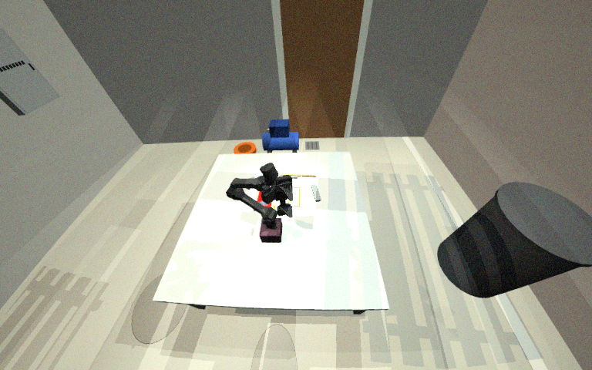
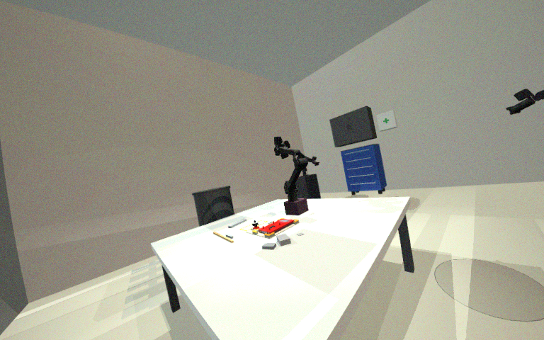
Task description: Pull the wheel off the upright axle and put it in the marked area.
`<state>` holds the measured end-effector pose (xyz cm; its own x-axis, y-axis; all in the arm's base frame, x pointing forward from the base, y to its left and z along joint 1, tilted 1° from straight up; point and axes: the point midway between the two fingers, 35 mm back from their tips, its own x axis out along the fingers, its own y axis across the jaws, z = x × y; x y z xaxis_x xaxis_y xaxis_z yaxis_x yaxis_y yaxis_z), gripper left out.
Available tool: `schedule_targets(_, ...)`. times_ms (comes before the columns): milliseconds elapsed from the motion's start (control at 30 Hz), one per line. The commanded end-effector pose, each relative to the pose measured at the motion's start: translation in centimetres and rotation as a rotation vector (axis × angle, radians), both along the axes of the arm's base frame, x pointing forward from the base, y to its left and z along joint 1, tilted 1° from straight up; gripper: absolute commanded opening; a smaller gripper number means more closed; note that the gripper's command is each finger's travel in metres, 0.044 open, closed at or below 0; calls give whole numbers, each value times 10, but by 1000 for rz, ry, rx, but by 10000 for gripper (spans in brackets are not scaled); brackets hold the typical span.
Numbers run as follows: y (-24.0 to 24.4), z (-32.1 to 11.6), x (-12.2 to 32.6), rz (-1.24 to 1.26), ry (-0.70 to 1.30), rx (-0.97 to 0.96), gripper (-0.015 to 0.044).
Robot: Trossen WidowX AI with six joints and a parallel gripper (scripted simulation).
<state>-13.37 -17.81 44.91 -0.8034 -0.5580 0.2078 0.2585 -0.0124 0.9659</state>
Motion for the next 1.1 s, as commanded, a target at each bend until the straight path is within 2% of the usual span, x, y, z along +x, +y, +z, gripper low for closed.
schedule_targets(0, -2, 0, 1, 7, 0, 4, 374)
schedule_targets(100, -26, -8, 15, 111, 1, 63, 300)
schedule_targets(300, -80, -33, 61, 370, -4, 215, 300)
schedule_targets(600, -139, -81, 167, 757, 2, 448, 300)
schedule_targets(833, -146, -128, 262, 1037, 41, 659, 300)
schedule_targets(1067, -118, -178, 353, 1313, 130, 892, 300)
